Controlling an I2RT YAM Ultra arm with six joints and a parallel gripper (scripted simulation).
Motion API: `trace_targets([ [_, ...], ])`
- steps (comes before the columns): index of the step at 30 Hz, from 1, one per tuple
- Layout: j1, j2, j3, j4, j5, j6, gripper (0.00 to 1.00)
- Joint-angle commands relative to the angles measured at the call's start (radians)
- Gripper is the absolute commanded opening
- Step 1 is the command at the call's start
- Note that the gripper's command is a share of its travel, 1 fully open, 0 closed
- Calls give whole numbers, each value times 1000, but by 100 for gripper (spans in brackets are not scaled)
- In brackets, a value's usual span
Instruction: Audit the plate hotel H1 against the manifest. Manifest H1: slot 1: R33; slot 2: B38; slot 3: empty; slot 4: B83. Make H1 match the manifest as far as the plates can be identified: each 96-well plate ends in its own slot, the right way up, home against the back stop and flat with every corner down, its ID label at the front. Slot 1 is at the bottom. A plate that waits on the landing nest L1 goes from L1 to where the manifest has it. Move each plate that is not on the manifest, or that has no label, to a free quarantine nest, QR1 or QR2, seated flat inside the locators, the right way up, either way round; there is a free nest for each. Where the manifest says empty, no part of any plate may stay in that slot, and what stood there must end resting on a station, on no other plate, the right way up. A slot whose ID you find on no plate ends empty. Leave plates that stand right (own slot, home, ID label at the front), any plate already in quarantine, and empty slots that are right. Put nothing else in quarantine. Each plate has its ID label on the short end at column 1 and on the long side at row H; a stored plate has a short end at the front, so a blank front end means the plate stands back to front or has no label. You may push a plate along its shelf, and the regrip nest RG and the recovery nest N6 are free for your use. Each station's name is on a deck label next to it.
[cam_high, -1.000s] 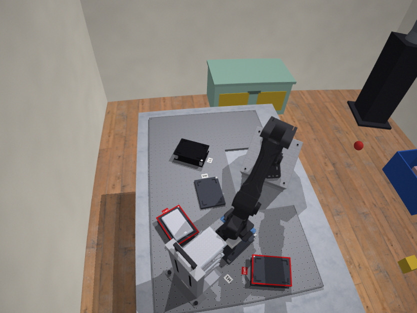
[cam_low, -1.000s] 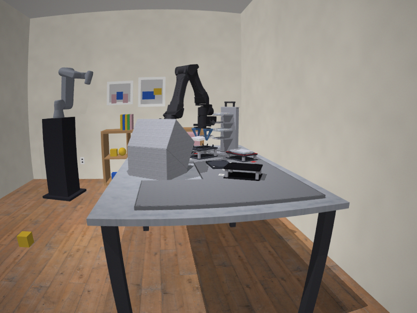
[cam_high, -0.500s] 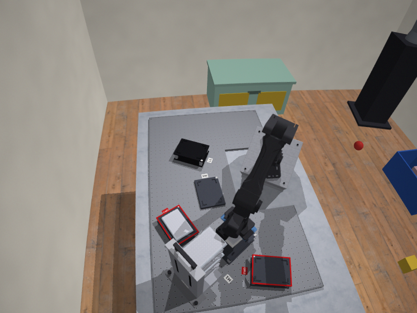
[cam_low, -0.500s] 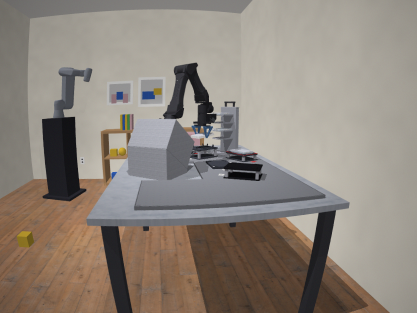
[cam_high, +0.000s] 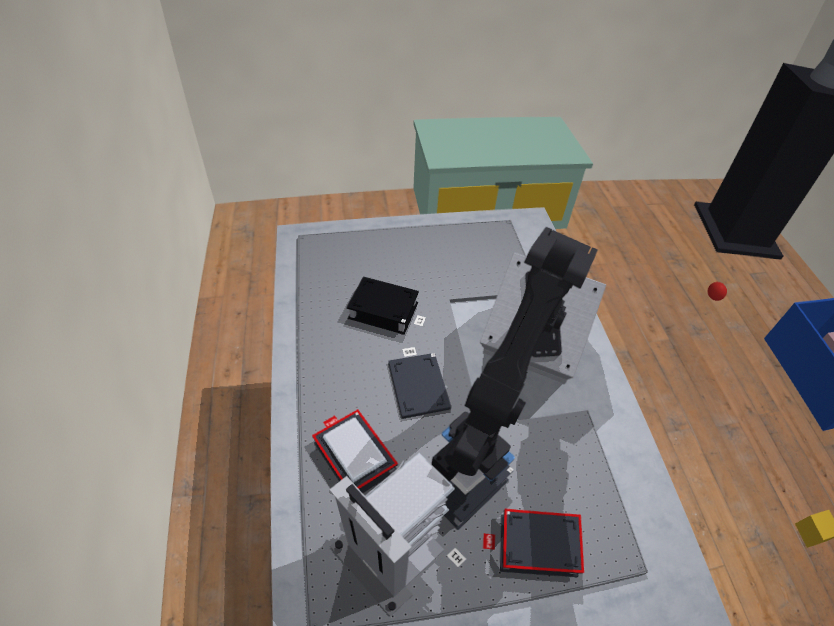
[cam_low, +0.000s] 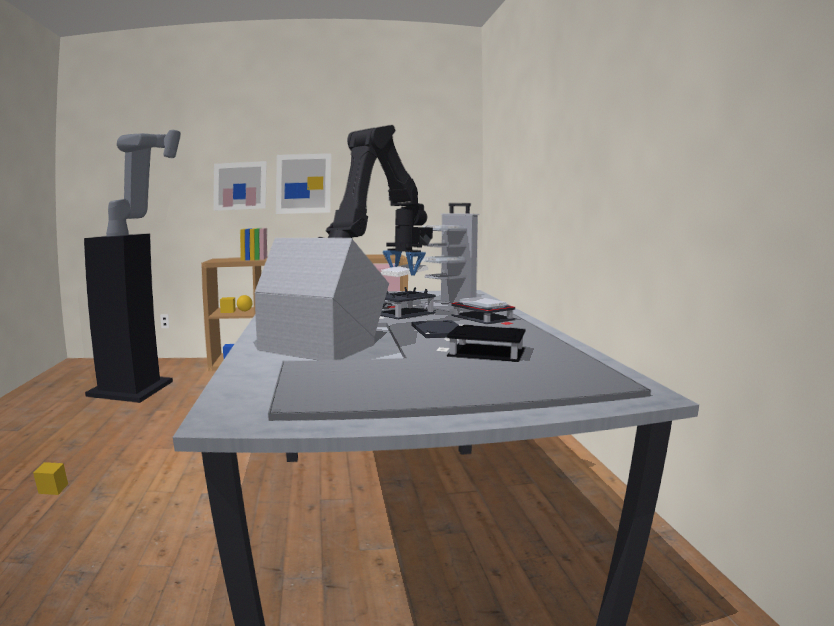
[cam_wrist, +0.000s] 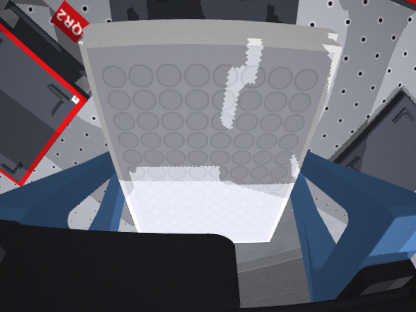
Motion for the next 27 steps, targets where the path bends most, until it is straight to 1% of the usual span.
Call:
trace_targets([
  [1, -8, -37, 34, -7, 4, -4, 86],
  [8, -8, -37, 34, -7, 4, -4, 86],
  [19, -17, -98, 82, -123, -7, -12, 86],
  [21, -17, -98, 82, -123, -7, -12, 86],
  [27, -23, -122, 124, -189, -10, -16, 86],
])
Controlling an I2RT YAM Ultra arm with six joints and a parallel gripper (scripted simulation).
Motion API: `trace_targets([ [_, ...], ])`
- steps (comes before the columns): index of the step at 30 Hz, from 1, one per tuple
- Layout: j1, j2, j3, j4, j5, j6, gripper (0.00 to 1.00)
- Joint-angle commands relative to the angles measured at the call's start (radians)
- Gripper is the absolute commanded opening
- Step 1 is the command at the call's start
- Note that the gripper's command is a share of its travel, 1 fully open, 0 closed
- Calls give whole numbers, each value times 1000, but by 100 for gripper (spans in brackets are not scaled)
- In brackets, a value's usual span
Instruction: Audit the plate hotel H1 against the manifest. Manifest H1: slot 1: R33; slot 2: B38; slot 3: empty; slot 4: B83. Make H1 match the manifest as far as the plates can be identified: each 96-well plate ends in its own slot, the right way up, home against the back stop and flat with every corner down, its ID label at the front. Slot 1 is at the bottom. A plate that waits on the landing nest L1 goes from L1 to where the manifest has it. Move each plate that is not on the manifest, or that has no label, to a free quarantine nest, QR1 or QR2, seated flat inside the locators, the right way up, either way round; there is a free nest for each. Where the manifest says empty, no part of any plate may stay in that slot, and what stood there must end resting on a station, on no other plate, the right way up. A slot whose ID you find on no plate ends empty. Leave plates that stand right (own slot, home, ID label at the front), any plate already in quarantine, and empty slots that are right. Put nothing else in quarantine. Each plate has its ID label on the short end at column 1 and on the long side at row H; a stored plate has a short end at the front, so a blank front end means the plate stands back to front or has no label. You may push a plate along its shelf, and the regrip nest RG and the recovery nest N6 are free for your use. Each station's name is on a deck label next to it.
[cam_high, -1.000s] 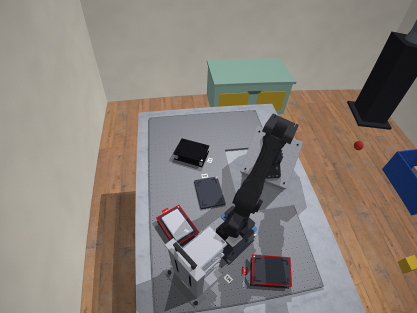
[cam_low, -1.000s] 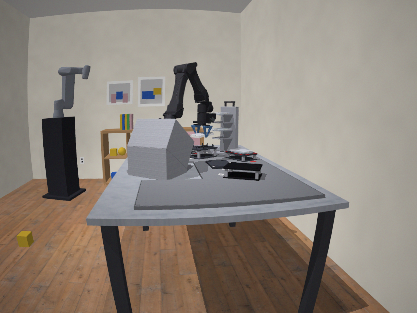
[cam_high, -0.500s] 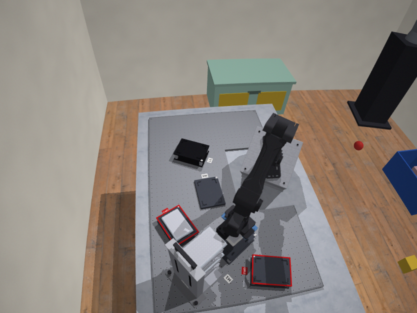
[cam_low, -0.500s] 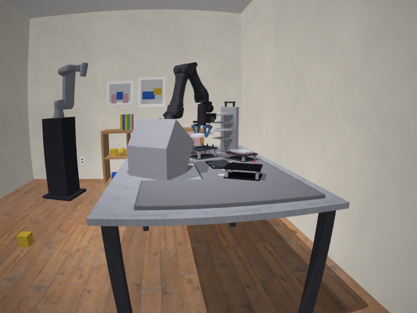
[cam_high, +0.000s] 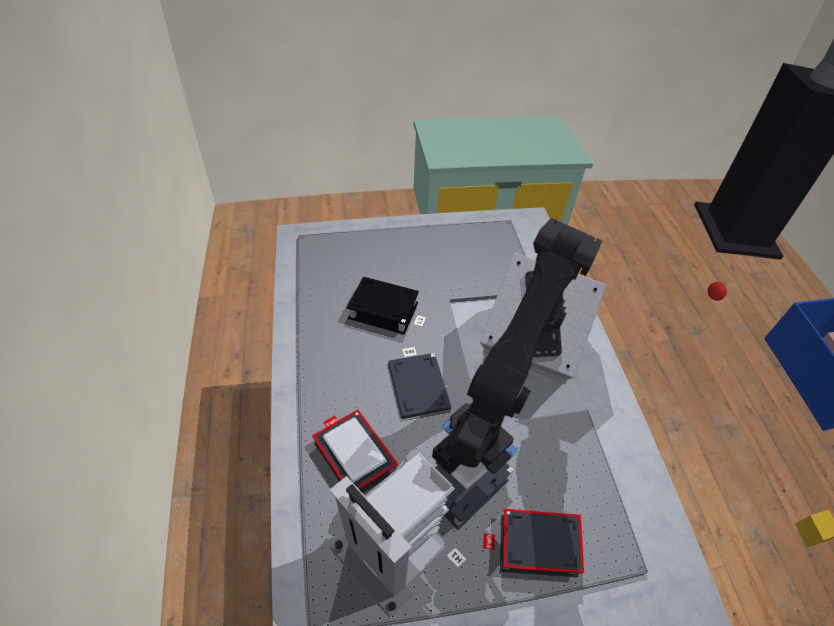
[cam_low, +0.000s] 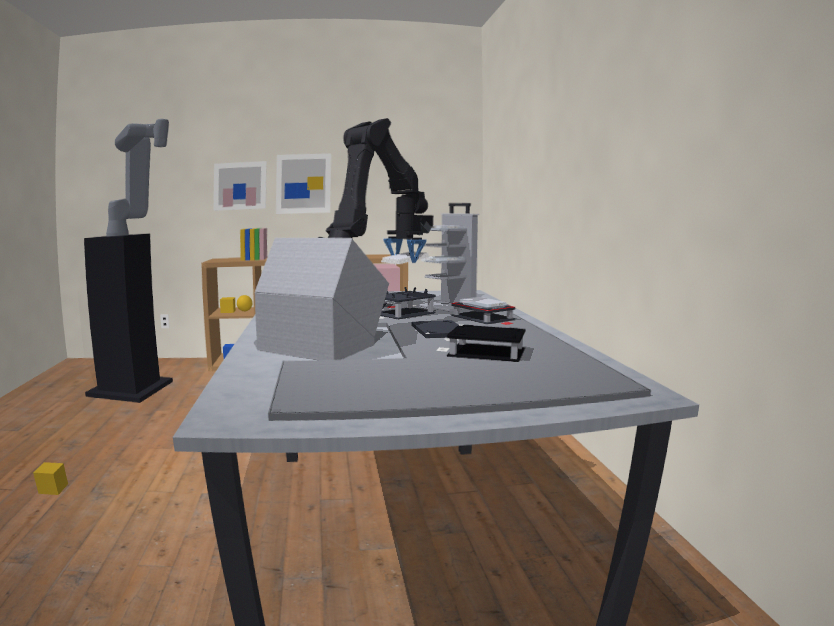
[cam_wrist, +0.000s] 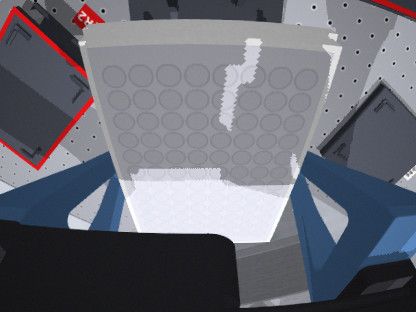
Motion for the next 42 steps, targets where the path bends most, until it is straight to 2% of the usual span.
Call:
trace_targets([
  [1, -15, -52, 52, -59, -7, -8, 86],
  [9, -21, -83, 104, -142, -11, -13, 86],
  [11, -21, -83, 104, -142, -11, -13, 86],
  [25, -33, -120, 211, -287, -18, -25, 86],
  [29, -33, -121, 215, -292, -16, -21, 86],
  [32, 33, -112, 221, -291, 18, -55, 86],
  [34, 67, -76, 227, -291, 37, -74, 86],
  [42, 196, -44, 266, -299, 108, -153, 86],
])
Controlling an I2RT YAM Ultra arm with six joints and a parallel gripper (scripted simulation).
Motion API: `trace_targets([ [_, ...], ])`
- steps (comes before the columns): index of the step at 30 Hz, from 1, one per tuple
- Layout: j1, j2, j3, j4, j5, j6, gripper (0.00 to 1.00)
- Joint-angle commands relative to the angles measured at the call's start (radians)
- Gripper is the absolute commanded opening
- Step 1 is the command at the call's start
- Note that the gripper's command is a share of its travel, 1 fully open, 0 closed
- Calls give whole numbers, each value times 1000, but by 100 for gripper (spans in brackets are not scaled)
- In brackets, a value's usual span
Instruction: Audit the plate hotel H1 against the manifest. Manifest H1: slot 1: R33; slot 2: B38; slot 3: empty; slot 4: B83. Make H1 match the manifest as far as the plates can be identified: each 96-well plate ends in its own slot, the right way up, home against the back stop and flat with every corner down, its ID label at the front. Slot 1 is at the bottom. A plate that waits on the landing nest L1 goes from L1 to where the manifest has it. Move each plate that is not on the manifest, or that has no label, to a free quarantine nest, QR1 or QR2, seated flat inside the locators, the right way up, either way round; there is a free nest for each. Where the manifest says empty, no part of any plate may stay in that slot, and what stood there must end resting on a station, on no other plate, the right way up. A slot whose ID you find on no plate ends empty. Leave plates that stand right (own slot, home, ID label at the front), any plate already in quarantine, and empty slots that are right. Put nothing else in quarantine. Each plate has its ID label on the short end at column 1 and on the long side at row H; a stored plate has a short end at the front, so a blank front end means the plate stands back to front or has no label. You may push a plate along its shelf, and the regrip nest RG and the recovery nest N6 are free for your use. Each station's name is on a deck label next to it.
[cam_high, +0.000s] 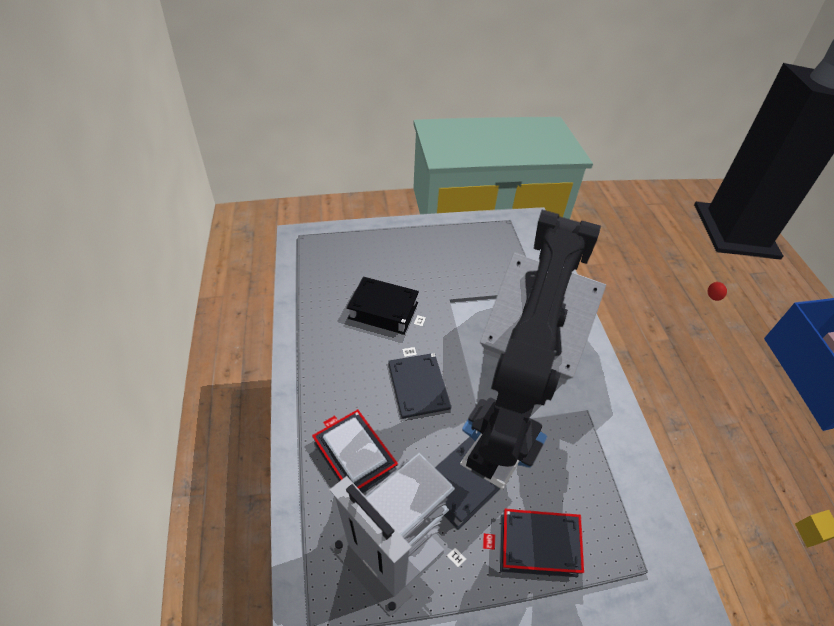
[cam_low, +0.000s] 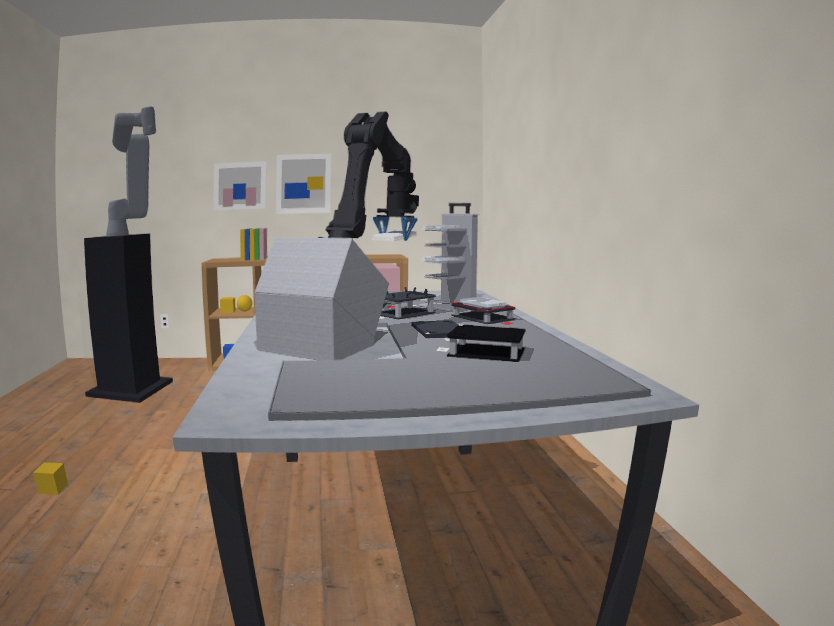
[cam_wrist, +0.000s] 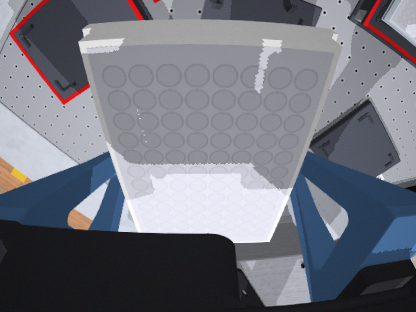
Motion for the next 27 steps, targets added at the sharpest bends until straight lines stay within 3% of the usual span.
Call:
trace_targets([
  [1, 50, 15, 50, -15, 50, -55, 86],
  [4, 65, 5, 61, -19, 59, -65, 86],
  [18, 257, 111, 157, -45, 162, -230, 86],
  [21, 270, 94, 165, -47, 169, -243, 86],
  [22, 282, 126, 173, -49, 175, -255, 86],
  [27, 340, 166, 217, -63, 206, -322, 86],
])
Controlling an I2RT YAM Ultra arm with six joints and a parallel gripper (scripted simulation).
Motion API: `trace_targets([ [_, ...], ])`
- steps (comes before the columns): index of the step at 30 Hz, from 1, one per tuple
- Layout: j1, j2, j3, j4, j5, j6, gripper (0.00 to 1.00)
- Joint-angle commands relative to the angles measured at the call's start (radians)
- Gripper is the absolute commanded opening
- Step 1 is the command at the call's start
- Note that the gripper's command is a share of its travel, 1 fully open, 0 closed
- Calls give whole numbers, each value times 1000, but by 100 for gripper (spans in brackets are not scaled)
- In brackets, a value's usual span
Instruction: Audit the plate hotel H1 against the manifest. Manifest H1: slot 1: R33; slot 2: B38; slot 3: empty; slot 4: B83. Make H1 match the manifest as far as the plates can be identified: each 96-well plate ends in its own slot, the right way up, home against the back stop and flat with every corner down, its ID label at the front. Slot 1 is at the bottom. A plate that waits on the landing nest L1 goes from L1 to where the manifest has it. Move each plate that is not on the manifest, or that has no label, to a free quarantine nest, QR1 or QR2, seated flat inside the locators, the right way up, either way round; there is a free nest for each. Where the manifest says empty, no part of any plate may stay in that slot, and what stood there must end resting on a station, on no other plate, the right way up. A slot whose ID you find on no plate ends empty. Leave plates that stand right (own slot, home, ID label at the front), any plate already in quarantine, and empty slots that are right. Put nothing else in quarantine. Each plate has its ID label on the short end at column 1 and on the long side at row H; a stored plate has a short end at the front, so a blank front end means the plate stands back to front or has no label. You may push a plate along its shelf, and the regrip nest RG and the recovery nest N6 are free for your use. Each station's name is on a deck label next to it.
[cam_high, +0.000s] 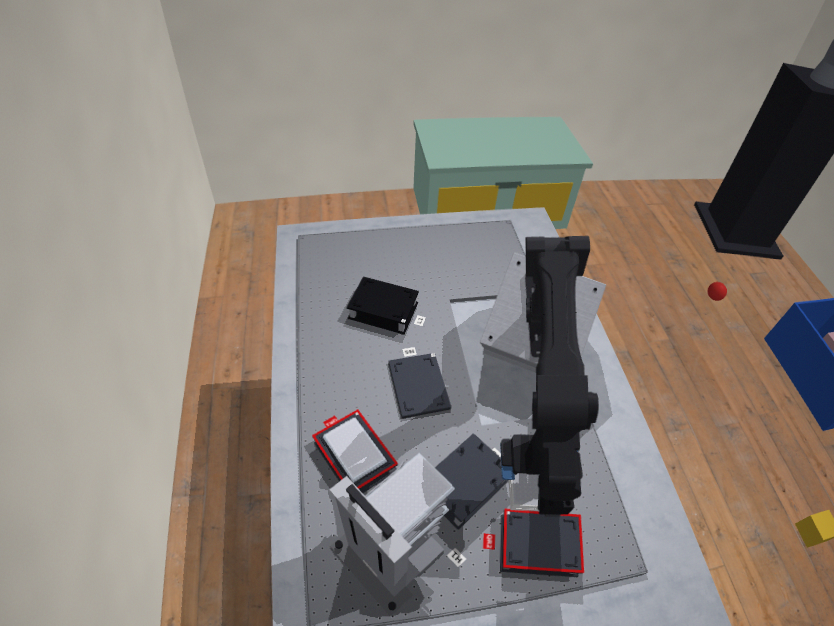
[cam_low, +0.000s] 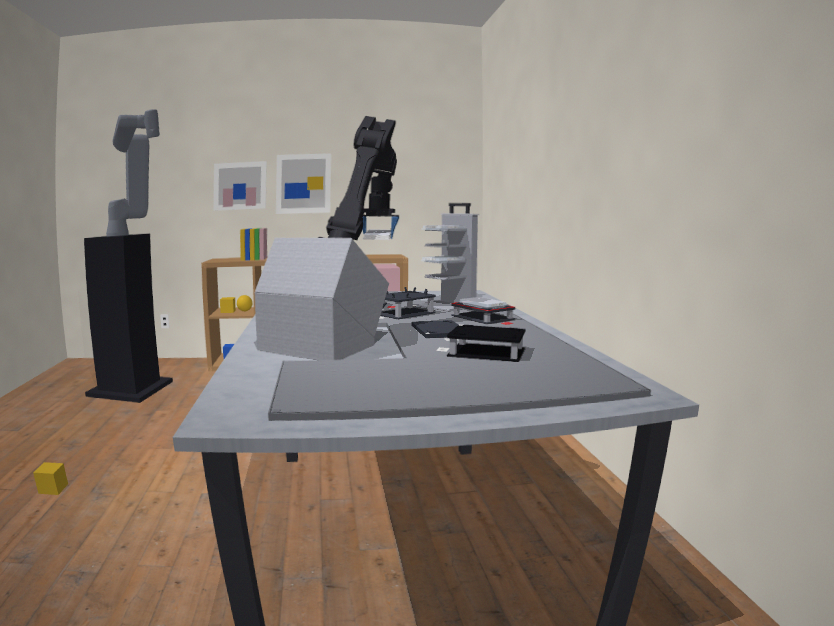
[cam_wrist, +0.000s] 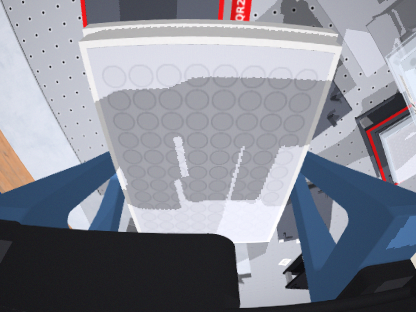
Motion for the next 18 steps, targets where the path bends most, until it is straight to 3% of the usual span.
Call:
trace_targets([
  [1, 43, 28, 57, -21, 35, -69, 86],
  [8, 116, 90, 128, -44, 71, -169, 86],
  [11, 125, 80, 139, -47, 76, -184, 86],
  [18, 188, 169, 222, -76, 108, -291, 86],
])
